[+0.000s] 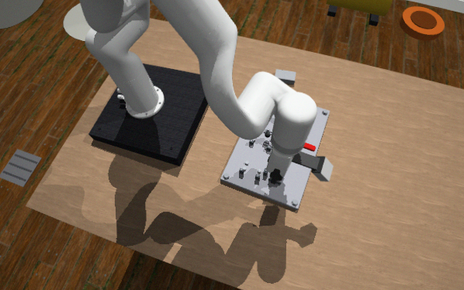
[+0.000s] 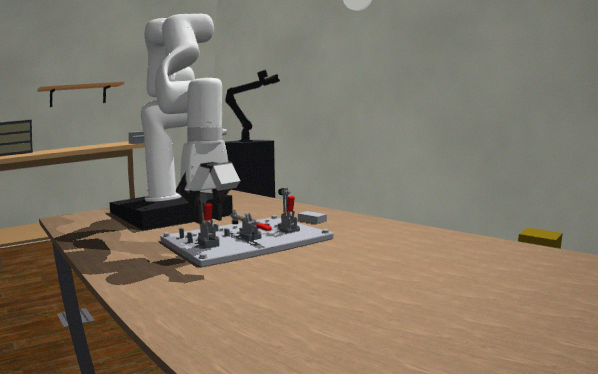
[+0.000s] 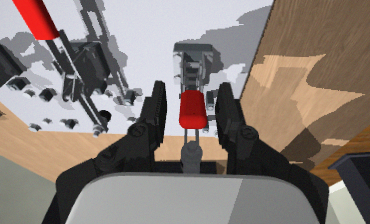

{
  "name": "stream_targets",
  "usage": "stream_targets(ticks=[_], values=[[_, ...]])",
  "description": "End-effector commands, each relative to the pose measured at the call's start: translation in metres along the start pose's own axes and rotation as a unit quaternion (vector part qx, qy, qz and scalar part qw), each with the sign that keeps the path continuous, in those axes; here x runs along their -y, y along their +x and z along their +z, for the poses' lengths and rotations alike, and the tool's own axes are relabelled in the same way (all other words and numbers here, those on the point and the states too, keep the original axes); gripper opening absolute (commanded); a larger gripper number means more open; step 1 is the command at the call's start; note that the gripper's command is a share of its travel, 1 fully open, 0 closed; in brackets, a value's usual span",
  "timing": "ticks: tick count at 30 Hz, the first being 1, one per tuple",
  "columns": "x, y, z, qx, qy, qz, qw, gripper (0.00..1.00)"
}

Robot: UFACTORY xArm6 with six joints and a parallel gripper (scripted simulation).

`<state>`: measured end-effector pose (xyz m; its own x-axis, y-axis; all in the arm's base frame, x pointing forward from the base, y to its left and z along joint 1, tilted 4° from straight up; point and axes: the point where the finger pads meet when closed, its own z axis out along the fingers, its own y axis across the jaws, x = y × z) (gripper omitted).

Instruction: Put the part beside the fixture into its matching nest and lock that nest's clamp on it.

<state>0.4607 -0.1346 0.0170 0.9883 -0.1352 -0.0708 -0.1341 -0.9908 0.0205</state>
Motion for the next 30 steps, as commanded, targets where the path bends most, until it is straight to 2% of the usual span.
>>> stream_targets(ticks=[1,24,30], values=[[-0.0006,0.0039,-0.004,-0.006,-0.001,0.0,1.0,0.47],[-0.0006,0.0039,-0.0043,-0.006,-0.001,0.0,1.0,0.47],[-0.0006,0.0038,-0.0138,-0.006,-0.001,0.0,1.0,0.47]])
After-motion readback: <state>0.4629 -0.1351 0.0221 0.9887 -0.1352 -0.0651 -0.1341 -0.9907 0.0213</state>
